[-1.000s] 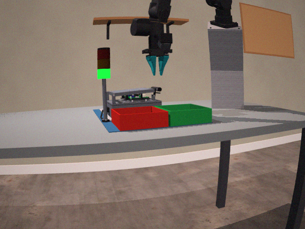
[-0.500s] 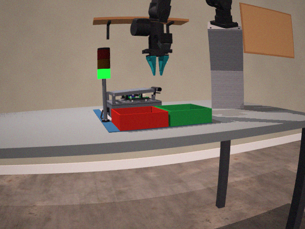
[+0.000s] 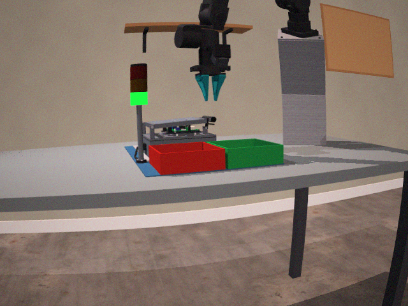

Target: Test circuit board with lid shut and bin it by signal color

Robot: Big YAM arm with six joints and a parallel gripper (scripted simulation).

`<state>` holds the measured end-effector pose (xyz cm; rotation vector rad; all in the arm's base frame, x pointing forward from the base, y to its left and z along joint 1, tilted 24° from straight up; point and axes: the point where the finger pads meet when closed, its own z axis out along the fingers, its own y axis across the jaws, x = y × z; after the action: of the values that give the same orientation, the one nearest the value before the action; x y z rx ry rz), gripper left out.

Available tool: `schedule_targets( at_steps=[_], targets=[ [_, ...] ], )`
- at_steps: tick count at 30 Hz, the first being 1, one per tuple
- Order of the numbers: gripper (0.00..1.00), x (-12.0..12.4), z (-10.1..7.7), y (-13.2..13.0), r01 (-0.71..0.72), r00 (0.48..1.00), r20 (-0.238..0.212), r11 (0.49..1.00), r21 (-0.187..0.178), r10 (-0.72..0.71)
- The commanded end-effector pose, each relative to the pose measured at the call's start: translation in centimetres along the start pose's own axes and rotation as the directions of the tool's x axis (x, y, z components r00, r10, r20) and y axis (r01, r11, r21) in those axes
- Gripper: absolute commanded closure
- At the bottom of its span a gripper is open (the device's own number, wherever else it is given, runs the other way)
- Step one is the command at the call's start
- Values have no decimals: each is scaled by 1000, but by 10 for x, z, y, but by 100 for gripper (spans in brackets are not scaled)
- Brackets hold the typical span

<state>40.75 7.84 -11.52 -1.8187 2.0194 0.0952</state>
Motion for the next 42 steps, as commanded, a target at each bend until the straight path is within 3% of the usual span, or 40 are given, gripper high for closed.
schedule_targets(
  at_steps=[1, 22, 25, 32, 42],
  targets=[
    [74, 8, 2, 1, -7, 1000, -1, 1000, -6, 6],
    [74, 66, 1, 10, -4, 1000, 2, 1000, 5, 4],
    [74, 57, 5, 13, 22, 1000, 8, 1000, -5, -22],
    [74, 62, 4, 11, 6, 1000, 4, 1000, 1, -6],
    [74, 58, 17, 8, 2, 1000, 4, 1000, 2, -2]
  ],
)
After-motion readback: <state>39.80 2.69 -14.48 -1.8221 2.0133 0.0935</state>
